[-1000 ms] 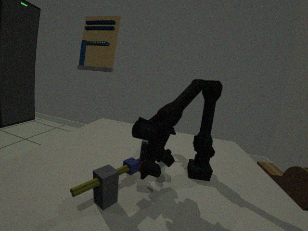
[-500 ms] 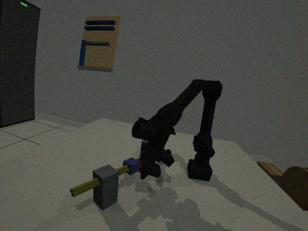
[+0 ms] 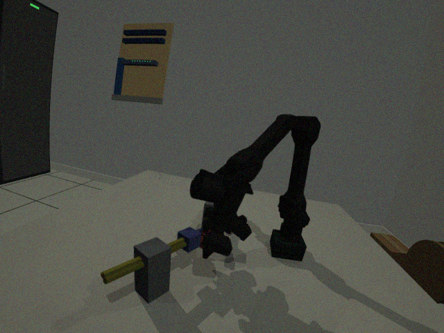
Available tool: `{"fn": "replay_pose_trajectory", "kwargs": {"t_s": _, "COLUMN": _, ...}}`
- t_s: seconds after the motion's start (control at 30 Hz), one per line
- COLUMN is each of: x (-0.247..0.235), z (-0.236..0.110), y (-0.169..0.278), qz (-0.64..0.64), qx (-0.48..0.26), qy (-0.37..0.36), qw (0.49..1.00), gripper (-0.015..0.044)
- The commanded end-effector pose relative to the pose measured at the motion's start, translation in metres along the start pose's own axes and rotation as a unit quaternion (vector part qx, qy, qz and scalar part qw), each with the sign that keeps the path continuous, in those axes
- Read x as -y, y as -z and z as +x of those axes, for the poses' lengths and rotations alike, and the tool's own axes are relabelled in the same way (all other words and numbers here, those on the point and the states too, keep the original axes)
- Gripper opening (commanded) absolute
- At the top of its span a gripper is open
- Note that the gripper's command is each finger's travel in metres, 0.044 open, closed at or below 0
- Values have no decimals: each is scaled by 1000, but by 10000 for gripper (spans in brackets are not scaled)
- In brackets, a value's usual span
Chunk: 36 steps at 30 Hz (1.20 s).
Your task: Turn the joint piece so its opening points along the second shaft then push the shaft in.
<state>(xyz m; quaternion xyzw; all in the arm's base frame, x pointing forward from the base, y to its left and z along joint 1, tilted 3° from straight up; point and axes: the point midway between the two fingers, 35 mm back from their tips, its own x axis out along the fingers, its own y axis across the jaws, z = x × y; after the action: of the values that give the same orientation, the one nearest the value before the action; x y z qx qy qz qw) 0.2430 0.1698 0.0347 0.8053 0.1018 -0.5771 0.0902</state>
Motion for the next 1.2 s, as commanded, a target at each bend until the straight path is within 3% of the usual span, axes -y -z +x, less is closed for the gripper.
{"fn": "replay_pose_trajectory", "kwargs": {"t_s": 0.0, "x": 0, "z": 0, "y": 0, "qz": -2, "qx": 0, "qy": 0, "qw": 1000, "gripper": 182}}
{"fn": "replay_pose_trajectory", "kwargs": {"t_s": 0.97, "x": 0, "z": 0, "y": 0, "qz": -2, "qx": 0, "qy": 0, "qw": 1000, "gripper": 182}}
{"fn": "replay_pose_trajectory", "kwargs": {"t_s": 1.03, "x": 0, "z": 0, "y": 0, "qz": 0, "qx": 0, "qy": 0, "qw": 1000, "gripper": 147}}
{"fn": "replay_pose_trajectory", "kwargs": {"t_s": 1.17, "x": 0, "z": 0, "y": 0, "qz": 0, "qx": 0, "qy": 0, "qw": 1000, "gripper": 147}}
